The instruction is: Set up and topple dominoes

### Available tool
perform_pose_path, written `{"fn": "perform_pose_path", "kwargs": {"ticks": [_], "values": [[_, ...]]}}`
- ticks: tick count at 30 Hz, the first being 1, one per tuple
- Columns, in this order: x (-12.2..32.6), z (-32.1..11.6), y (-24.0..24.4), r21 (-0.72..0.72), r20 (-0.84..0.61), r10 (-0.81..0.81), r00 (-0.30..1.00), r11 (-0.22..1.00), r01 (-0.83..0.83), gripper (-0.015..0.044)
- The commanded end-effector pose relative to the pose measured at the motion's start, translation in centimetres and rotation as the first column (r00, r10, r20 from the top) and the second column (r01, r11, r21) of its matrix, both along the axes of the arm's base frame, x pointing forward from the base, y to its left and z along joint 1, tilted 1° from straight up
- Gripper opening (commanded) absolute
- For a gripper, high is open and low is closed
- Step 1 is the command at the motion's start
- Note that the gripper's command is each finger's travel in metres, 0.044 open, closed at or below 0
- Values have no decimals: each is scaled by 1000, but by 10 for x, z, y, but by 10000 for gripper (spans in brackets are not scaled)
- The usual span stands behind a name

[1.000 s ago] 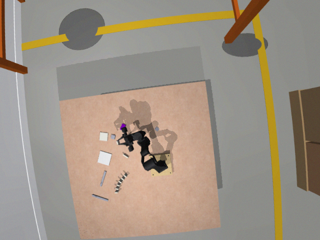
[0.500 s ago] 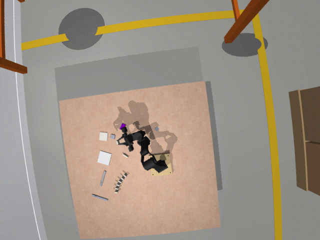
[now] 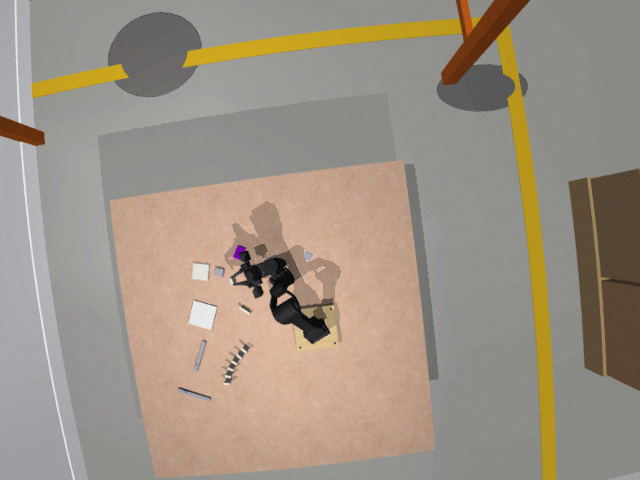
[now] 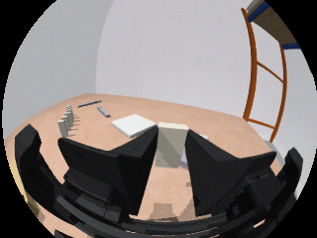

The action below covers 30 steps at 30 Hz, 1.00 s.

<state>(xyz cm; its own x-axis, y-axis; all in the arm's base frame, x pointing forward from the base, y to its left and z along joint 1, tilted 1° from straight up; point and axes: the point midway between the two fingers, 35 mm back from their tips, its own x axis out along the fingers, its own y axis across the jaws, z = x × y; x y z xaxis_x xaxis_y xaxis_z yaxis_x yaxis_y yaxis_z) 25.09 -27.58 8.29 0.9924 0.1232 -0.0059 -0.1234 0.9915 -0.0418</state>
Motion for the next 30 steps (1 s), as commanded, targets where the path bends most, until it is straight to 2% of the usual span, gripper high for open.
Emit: {"fn": "perform_pose_path", "kwargs": {"ticks": [1, 13, 25, 30], "values": [[1, -18, 0, -2, -6, 3, 1000, 1000, -3, 107], [0, -60, 4, -11, -18, 6, 1000, 1000, -6, 107], [0, -60, 4, -11, -18, 6, 1000, 1000, -6, 107], [0, -60, 4, -11, -18, 6, 1000, 1000, -6, 238]]}}
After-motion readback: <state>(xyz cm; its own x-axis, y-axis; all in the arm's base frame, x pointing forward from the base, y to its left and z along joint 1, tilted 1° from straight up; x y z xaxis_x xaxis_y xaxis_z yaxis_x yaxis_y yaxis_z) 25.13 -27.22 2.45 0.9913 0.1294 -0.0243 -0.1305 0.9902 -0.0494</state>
